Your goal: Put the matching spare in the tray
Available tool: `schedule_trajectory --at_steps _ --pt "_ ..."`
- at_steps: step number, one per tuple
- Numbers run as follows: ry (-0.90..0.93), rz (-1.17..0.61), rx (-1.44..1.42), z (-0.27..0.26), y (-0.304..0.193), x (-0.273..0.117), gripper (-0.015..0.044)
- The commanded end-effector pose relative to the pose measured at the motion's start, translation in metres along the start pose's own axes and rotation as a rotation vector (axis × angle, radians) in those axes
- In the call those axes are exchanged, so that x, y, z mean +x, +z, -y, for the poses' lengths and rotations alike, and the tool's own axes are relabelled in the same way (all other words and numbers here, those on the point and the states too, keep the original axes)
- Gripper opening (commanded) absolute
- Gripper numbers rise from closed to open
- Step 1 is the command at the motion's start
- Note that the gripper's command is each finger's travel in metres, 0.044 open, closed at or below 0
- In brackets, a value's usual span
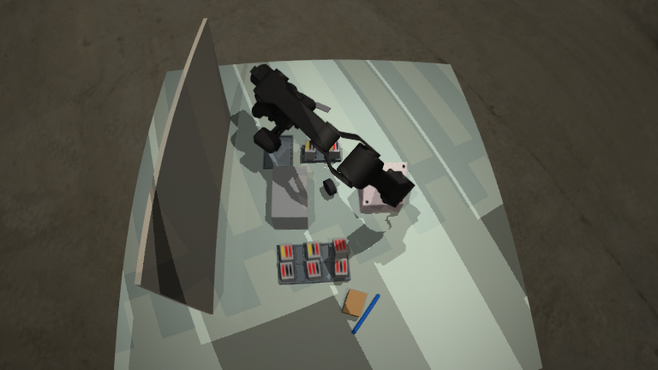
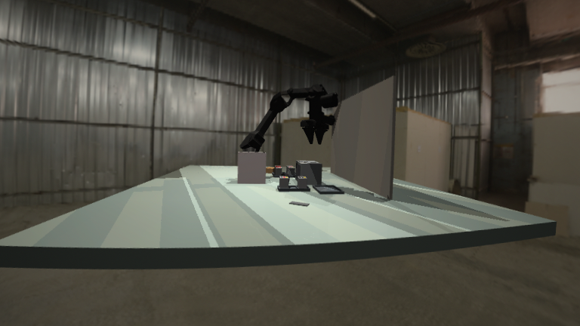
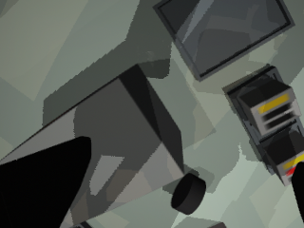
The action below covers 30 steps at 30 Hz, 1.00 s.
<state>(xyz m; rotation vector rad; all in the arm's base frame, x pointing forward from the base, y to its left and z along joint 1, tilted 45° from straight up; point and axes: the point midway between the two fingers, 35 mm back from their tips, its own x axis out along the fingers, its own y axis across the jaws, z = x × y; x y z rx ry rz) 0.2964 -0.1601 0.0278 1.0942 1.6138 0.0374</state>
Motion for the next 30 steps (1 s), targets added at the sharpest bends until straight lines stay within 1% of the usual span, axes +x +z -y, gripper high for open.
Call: schedule_trajectory --at_steps 1,6,9,19,21,24,26,30 --pt "-0.013 -0.011 0.348 0.066 -0.020 0.015 0.0440" --pt "-0.016 -0.033 0.739 0.127 -0.058 0.038 0.0440" --pt "-0.014 -0.049 0.913 0.148 -0.080 0.051 0.0440" --pt "-0.014 -0.050 0.925 0.150 -0.081 0.052 0.0440" --pt "-0.014 -0.050 0.925 0.149 -0.079 0.059 0.0388" --pt "-0.013 -0.050 0.924 0.148 -0.073 0.083 0.0309" --pt "-0.013 -0.050 0.924 0.148 -0.071 0.092 0.0300" --pt "-0.013 -0.050 0.924 0.148 -0.071 0.092 0.0300"
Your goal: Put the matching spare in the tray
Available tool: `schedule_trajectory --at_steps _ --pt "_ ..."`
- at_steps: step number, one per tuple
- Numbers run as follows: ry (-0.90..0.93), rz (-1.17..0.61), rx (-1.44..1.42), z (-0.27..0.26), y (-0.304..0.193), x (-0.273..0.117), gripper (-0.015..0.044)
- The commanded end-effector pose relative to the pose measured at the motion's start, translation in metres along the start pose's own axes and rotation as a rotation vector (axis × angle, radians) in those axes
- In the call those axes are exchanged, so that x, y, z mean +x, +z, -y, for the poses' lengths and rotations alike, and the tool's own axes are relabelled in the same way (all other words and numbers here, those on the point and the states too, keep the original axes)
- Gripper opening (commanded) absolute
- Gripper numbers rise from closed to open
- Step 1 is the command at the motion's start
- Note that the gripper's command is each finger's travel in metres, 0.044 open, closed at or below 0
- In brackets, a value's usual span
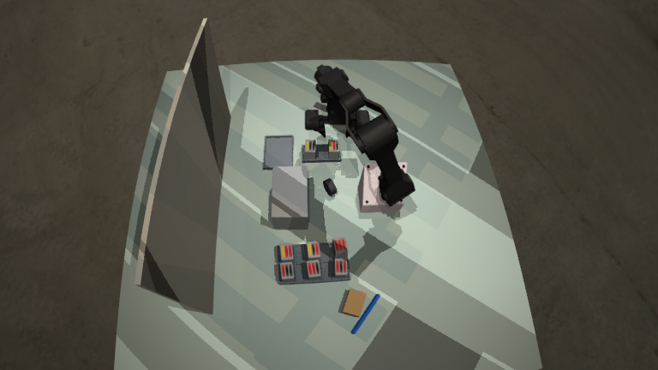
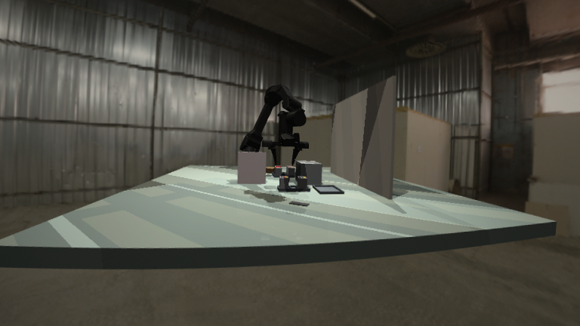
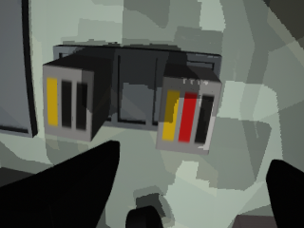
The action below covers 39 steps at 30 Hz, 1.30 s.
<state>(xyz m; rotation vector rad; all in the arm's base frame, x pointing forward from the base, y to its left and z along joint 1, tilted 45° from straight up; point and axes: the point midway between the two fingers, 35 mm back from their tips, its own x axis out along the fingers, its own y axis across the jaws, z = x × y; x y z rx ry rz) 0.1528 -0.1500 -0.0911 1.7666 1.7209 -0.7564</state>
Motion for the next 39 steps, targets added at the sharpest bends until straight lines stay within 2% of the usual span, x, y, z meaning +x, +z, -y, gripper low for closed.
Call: schedule_trajectory --at_steps 1,10,39 --pt "0.010 0.004 0.004 -0.002 0.002 0.005 0.0300" --pt "0.010 0.004 0.004 -0.003 0.002 0.009 0.0300" --pt "0.011 0.004 0.003 -0.005 0.002 0.057 0.0300"
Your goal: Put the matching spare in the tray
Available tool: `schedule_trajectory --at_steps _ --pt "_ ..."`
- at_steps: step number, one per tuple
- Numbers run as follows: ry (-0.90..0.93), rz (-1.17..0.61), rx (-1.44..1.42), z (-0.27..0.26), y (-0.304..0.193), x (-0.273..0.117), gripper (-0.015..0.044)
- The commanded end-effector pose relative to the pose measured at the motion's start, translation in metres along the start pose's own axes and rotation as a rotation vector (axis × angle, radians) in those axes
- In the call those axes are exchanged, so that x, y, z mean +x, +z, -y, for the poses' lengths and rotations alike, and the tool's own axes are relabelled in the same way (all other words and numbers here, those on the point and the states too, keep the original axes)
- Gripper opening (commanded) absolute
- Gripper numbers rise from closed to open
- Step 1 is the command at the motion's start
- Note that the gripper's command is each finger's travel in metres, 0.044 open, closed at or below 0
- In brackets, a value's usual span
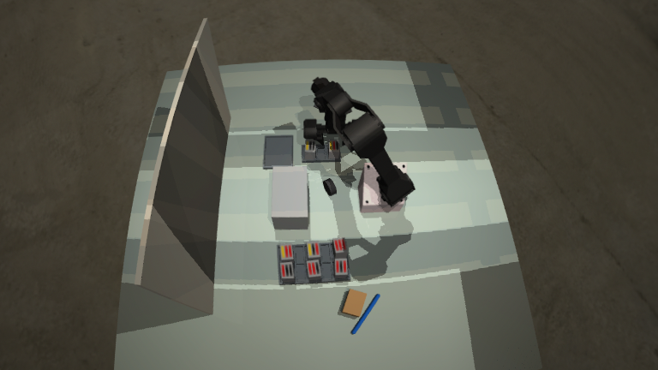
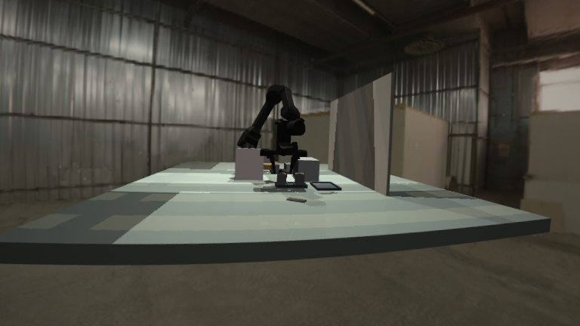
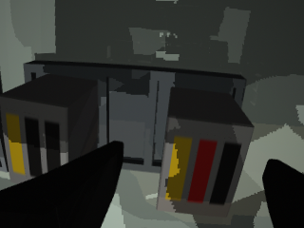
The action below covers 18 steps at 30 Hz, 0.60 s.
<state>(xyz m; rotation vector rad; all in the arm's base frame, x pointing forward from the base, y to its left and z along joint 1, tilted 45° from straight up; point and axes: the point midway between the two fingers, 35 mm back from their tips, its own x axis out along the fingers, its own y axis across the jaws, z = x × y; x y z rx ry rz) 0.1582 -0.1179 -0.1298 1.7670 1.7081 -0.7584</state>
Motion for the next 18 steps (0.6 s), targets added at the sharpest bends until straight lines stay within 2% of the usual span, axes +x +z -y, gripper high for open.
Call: schedule_trajectory --at_steps 1,18 --pt "0.003 -0.004 0.004 0.000 -0.001 0.009 0.0300" --pt "0.003 -0.007 0.003 0.002 -0.005 0.035 0.0300"
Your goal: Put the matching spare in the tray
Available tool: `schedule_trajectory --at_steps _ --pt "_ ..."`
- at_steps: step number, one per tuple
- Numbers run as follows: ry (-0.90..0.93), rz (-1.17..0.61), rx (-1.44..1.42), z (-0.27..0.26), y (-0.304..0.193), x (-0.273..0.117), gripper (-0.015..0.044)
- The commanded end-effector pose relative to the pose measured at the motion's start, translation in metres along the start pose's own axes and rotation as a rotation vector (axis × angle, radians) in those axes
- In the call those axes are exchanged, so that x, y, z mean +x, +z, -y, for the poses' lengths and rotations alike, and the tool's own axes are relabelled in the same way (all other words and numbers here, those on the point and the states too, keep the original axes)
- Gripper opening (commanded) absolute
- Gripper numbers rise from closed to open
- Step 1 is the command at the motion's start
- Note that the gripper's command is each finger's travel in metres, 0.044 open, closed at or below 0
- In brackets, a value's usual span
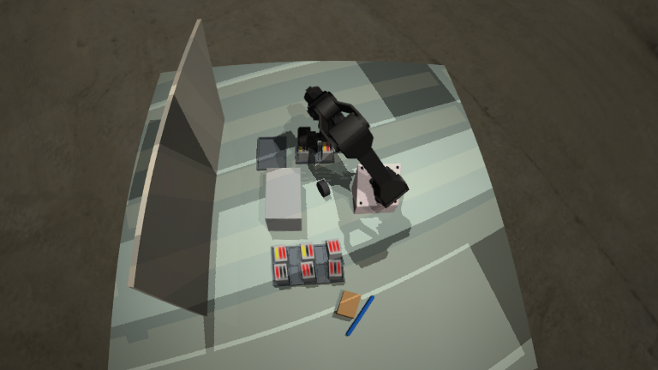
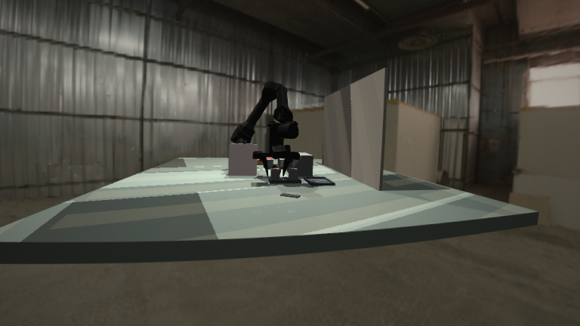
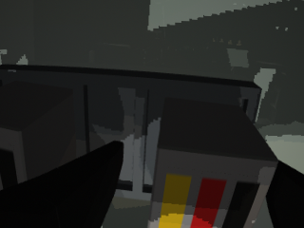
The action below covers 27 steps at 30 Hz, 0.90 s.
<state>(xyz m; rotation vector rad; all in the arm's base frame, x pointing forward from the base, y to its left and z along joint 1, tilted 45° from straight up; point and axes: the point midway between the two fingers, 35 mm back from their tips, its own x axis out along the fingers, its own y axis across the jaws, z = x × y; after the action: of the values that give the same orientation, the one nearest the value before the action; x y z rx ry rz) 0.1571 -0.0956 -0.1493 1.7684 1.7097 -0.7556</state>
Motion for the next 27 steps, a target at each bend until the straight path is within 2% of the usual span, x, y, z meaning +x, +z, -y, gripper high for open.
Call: schedule_trajectory --at_steps 1,7,13,19,23,27 --pt "0.003 -0.004 0.004 0.0006 -0.0016 0.0058 0.0300" --pt "0.003 -0.004 0.004 0.0006 -0.0016 0.0058 0.0300" --pt "-0.001 -0.003 0.001 0.0011 -0.0012 0.0048 0.0142" --pt "-0.001 -0.003 0.001 0.0011 -0.0012 0.0048 0.0103" --pt "-0.001 -0.003 0.001 0.0011 -0.0012 0.0048 0.0000" --pt "-0.001 -0.003 0.001 0.0011 -0.0012 0.0048 0.0000"
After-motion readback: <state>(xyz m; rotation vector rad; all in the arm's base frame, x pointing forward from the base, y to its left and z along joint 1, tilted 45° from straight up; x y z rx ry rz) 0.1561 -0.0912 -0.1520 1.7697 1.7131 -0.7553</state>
